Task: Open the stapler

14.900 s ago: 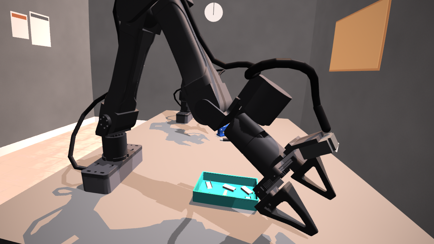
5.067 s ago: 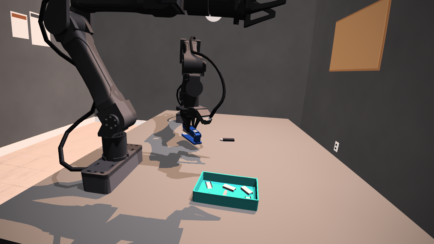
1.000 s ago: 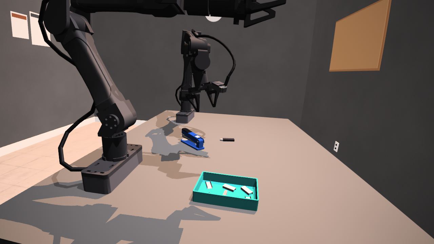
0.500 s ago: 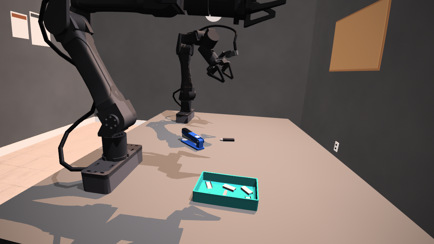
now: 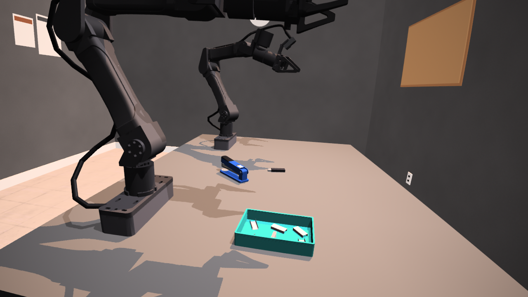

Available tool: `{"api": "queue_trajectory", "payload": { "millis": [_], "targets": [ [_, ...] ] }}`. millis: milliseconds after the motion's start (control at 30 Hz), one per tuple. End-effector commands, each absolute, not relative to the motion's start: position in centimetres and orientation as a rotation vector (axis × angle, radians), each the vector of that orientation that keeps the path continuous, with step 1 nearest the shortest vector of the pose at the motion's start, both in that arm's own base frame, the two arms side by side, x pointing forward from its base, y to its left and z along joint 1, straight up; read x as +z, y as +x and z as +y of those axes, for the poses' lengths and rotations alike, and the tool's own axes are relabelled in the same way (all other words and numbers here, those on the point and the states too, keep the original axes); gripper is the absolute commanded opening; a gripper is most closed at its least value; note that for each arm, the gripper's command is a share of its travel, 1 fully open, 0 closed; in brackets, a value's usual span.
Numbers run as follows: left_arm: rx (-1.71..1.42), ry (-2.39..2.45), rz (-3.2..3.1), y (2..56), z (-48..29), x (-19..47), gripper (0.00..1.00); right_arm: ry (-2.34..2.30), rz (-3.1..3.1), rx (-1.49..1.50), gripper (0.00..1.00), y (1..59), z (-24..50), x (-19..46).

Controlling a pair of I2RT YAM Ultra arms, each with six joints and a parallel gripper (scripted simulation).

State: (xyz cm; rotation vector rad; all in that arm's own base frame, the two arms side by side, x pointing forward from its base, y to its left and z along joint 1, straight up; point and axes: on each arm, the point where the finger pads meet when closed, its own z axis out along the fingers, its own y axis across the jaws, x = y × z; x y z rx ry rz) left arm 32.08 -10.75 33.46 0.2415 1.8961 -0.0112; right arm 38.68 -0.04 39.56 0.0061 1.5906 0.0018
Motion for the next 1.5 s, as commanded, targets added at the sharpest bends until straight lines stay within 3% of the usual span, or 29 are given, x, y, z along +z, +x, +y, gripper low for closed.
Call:
{"api": "queue_trajectory", "payload": {
  "millis": [0, 300, 700, 933, 1233, 1467],
  "targets": [
    [-0.108, 0.241, 1.700, 33.8, -9.7, 37.5, 1.00, 0.000, 1.554, 0.000, 1.00, 38.0, 0.1, 41.3],
    [-0.038, 0.037, 1.562, 37.5, -1.7, 41.1, 1.00, 0.000, 1.554, 0.000, 1.00, 38.0, 0.1, 41.3],
    [0.005, -0.005, 1.552, 38.1, 0.3, 41.6, 1.00, -0.010, 1.551, -0.005, 1.00, 37.7, 0.2, 41.8],
    [0.005, -0.005, 1.549, 38.0, 0.3, 41.7, 1.00, -0.123, 1.694, 0.010, 1.00, 36.5, 2.0, 37.3],
    [0.005, -0.005, 1.549, 38.0, 0.3, 41.7, 1.00, -0.470, 2.012, 0.027, 1.00, 28.2, 7.7, 26.9],
    [0.005, -0.005, 1.549, 38.0, 0.3, 41.7, 1.00, -0.599, 2.164, 0.058, 1.00, 24.9, 10.5, 21.9]
  ]
}}
